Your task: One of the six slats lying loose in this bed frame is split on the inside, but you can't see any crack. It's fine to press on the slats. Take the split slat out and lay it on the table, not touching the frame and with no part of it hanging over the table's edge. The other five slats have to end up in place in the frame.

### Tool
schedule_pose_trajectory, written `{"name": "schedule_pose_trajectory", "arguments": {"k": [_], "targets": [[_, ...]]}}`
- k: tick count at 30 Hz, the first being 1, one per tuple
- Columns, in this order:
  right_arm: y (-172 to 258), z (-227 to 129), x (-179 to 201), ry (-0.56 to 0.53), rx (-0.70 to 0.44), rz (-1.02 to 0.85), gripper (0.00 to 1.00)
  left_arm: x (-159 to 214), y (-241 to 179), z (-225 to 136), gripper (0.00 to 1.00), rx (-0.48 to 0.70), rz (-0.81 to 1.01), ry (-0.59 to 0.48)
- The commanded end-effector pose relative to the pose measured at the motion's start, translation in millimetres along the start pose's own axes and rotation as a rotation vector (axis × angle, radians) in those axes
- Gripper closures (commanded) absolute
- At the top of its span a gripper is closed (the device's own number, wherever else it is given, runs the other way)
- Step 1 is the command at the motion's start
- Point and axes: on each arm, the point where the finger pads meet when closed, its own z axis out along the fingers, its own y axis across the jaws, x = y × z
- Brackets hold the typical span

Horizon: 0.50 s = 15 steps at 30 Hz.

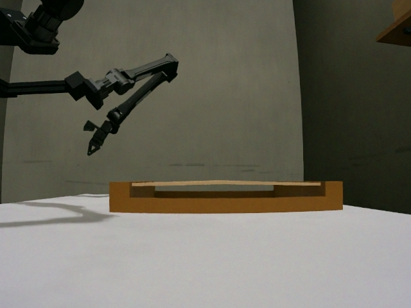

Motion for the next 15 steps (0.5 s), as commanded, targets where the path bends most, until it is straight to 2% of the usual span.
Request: {"name": "schedule_pose_trajectory", "arguments": {"k": [1,3,7,12,15], "targets": [[-2.0,-1.6,-4.0,-0.002,0.003,0.008,0.00,-2.2,-3.2,-2.5,0.00,0.010,-0.004,-0.001],[-2.0,-1.6,-4.0,-0.002,0.003,0.008,0.00,-2.2,-3.2,-2.5,0.00,0.010,-0.004,-0.001],[20.6,-18.4,6.9,-0.011,-0.058,-0.089,0.00,18.5,-2.3,-3.8,0.45,0.010,0.145,0.012],[62.1,-50.7,37.6,-0.016,-0.182,-0.257,0.00,71.5,4.6,-3.8,1.00,0.019,0.434,0.036],[78.6,-65.9,52.2,-0.021,-0.236,-0.329,0.00,94.4,9.8,-4.4,1.00,0.025,0.556,0.046]]}}
